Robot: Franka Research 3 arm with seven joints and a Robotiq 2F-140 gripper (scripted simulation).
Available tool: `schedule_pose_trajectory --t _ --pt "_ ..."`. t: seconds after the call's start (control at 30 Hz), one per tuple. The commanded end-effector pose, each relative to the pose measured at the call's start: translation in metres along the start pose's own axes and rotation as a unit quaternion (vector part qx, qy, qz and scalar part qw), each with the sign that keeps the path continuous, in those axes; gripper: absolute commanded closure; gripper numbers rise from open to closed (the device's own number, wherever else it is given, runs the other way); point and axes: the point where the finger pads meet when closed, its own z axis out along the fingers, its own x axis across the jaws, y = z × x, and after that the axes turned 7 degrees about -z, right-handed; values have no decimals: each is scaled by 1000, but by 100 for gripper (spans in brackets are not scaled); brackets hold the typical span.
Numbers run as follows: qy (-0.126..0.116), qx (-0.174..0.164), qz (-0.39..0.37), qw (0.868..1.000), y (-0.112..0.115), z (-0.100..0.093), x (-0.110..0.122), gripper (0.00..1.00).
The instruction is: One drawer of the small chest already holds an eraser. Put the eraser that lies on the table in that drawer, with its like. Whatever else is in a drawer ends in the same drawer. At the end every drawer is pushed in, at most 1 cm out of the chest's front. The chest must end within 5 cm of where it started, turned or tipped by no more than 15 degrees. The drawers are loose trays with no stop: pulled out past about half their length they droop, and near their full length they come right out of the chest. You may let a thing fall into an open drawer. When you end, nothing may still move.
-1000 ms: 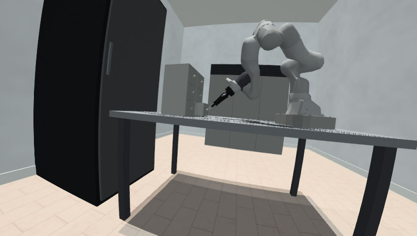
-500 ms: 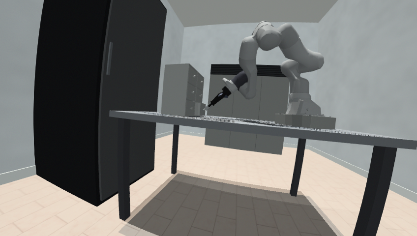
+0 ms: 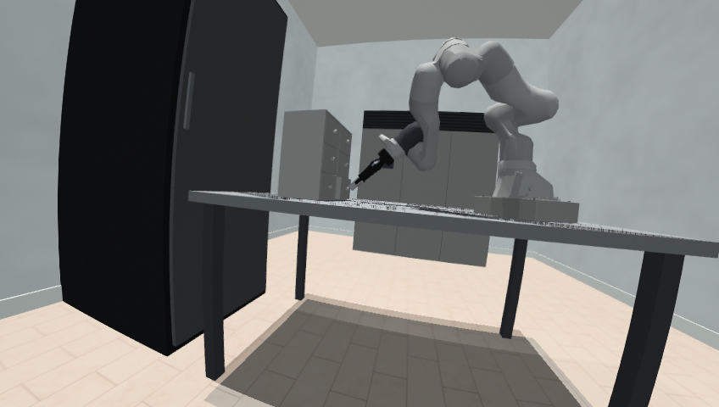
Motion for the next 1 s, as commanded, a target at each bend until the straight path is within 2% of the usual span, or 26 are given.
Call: schedule_pose_trajectory --t 0.0,0.97 --pt "2 -5 6 1000 1 3 1 100" --pt "2 -5 6 1000 -7 12 2 100"
